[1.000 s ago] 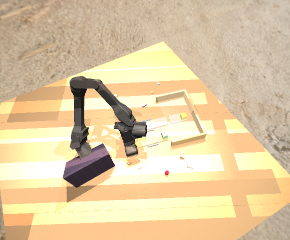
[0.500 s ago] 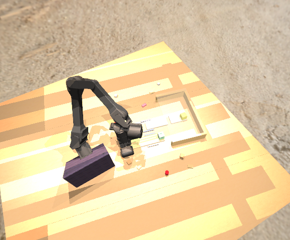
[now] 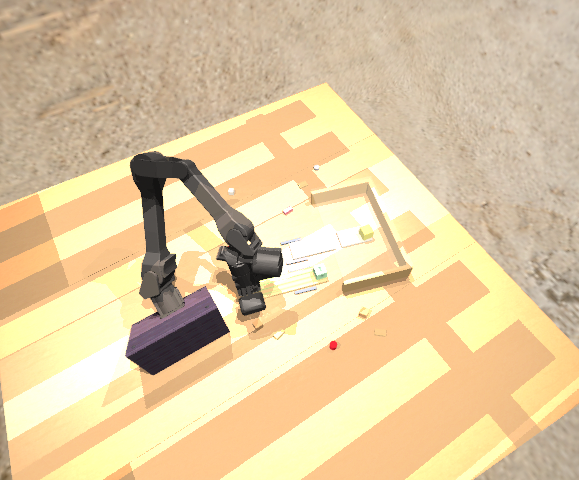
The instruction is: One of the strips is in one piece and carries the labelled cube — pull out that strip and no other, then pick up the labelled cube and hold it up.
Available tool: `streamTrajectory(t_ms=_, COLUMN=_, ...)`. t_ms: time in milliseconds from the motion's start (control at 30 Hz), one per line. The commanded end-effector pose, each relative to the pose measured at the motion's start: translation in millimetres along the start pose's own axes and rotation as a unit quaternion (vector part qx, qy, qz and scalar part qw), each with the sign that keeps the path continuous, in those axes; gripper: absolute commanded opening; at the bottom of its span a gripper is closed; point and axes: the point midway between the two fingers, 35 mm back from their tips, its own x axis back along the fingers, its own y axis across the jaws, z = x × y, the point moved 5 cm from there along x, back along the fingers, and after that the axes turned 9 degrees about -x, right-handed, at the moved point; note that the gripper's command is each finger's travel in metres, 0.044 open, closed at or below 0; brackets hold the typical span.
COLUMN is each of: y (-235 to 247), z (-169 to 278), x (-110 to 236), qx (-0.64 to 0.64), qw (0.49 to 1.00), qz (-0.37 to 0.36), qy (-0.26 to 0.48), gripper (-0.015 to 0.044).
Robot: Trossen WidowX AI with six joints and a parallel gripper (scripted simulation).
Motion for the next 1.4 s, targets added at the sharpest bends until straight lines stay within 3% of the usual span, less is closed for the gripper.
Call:
streamTrajectory(t_ms=0, y=-0.3, z=8.1, x=-4.8, qx=-0.004, qw=1.000, qz=0.003, qy=0.016, gripper=0.0000)
streamTrajectory(t_ms=533, y=-0.3, z=8.1, x=-4.8, qx=-0.004, qw=1.000, qz=0.003, qy=0.016, gripper=0.0000)
streamTrajectory(t_ms=700, y=0.5, z=-3.8, x=39.6, qx=-0.004, qw=1.000, qz=0.004, qy=0.014, gripper=0.0000)
streamTrajectory(t_ms=833, y=0.6, z=-3.8, x=42.1, qx=-0.004, qw=1.000, qz=0.004, qy=0.015, gripper=0.0000)
streamTrajectory(t_ms=1367, y=8.9, z=-69.9, x=49.5, qx=0.021, qw=1.000, qz=0.004, qy=0.014, gripper=0.0420)
